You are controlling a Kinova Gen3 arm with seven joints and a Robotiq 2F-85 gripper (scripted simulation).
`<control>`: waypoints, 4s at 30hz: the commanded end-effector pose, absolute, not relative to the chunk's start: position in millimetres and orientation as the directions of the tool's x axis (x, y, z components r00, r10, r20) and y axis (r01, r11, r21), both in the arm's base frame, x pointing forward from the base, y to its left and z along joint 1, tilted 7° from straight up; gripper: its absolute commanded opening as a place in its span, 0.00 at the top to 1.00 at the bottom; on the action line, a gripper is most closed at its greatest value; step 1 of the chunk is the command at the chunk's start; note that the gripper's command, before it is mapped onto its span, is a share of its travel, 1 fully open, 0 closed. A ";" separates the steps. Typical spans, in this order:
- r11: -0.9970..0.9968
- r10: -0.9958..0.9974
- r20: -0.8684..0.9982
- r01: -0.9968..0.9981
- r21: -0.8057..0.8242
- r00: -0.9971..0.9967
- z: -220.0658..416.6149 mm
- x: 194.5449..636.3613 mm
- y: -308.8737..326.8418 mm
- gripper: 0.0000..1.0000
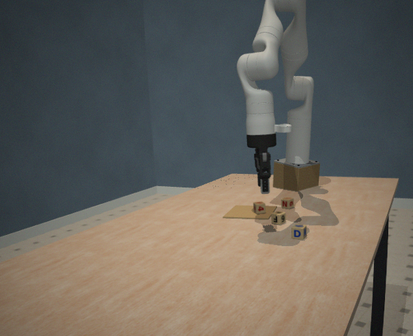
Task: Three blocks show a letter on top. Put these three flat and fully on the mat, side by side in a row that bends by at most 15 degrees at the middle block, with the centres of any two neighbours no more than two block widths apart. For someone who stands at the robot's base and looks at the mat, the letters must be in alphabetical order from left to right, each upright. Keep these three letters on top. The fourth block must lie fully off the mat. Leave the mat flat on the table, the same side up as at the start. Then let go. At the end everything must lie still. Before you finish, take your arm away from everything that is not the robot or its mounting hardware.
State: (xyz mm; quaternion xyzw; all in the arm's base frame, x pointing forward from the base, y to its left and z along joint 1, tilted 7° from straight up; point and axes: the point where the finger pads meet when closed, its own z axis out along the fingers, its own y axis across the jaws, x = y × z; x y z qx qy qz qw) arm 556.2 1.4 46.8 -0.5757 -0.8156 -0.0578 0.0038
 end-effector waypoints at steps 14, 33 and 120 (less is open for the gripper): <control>0.325 0.940 0.074 0.941 0.092 -0.332 50.2 507.4 -28.4 0.00; 0.325 0.940 0.074 0.941 0.092 -0.332 49.9 507.3 -28.4 0.00; 0.326 0.941 0.070 0.941 0.087 -0.332 40.9 338.5 -35.7 0.00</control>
